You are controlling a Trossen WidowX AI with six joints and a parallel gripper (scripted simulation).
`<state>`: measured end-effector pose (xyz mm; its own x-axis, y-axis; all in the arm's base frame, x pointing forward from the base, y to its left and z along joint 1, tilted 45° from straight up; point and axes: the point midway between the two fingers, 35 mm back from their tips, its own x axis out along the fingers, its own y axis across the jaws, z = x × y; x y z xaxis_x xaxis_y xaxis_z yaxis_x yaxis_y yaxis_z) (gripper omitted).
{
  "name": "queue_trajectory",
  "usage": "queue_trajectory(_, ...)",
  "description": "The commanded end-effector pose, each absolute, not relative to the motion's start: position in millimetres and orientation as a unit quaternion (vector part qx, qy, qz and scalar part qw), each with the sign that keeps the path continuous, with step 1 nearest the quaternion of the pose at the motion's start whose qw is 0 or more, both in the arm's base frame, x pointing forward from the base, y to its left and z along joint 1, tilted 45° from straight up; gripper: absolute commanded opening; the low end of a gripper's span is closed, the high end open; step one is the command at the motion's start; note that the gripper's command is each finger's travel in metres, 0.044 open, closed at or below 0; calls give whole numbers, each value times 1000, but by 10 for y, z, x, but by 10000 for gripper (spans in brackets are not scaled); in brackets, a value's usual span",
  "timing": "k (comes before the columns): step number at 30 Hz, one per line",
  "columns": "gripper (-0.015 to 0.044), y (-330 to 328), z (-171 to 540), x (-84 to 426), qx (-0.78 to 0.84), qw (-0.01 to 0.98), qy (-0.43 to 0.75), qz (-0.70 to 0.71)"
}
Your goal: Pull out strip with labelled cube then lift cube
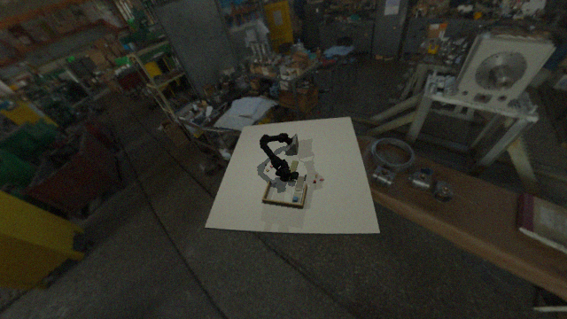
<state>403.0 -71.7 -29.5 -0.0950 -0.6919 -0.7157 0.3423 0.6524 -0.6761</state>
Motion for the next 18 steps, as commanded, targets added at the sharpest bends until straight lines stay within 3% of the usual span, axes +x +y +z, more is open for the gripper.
queue_trajectory(1,250,-761,-324,4008,-142,655,628,-394)
queue_trajectory(5,250,-761,-324,4008,-142,655,628,-394)
queue_trajectory(9,145,-738,-312,4022,-139,657,627,-393)
queue_trajectory(18,65,-738,-312,4022,-139,657,627,-393)
